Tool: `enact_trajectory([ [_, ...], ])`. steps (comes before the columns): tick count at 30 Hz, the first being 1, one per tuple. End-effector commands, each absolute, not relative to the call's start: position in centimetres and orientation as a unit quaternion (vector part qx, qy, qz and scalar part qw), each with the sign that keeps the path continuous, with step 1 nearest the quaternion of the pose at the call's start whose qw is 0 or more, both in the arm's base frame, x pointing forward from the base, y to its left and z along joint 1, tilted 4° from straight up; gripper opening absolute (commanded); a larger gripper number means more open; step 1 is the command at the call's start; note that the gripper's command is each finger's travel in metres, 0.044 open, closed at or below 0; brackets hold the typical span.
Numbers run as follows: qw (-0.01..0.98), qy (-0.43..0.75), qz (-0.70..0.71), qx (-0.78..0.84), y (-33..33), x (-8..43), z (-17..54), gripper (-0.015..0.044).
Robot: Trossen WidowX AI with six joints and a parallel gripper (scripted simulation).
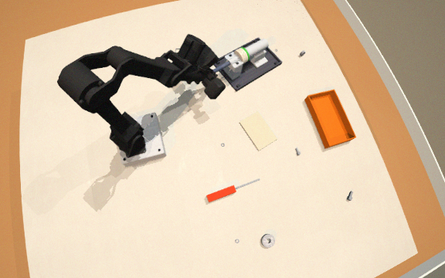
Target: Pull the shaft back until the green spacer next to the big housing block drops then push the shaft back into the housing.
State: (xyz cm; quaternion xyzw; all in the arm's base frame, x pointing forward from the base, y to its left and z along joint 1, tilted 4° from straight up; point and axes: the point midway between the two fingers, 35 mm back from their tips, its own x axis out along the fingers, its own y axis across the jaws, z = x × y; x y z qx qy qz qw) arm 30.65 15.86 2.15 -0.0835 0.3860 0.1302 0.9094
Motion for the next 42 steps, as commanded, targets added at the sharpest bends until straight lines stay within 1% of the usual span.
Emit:
enact_trajectory([
  [1,0.91,0.386,0.128,-0.083,15.78,30.6,2.17,0.0],
  [42,0.91,0.386,0.128,-0.083,15.66,30.2,2.17,0.0],
])
